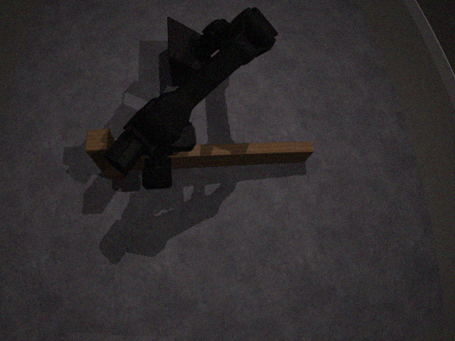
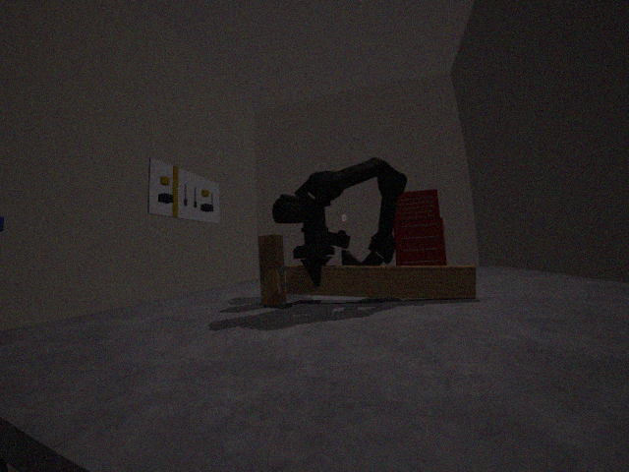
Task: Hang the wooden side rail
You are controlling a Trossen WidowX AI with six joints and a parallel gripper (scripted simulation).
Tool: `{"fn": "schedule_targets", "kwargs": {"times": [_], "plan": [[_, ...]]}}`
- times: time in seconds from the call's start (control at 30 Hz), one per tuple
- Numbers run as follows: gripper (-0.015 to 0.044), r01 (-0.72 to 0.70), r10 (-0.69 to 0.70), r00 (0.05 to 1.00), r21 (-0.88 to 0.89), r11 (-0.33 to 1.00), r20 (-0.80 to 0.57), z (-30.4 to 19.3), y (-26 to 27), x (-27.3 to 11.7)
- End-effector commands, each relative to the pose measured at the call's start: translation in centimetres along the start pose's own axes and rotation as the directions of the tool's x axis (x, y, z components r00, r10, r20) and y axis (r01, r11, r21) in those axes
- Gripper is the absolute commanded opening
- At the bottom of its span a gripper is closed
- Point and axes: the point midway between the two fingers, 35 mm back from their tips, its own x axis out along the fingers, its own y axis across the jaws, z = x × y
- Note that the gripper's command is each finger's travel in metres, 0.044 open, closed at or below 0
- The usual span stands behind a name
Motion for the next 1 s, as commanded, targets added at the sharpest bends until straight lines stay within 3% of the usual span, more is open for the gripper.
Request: {"fn": "schedule_targets", "kwargs": {"times": [0.0, 0.97], "plan": [[0.0000, 0.012, -0.012, 1.000, -0.003, 1.000, -0.007, -0.40, -0.06, -0.45], [0.0000, 0.012, -0.012, 1.000, -0.003, 1.000, -0.008, -0.69, -0.12, -0.53]]}}
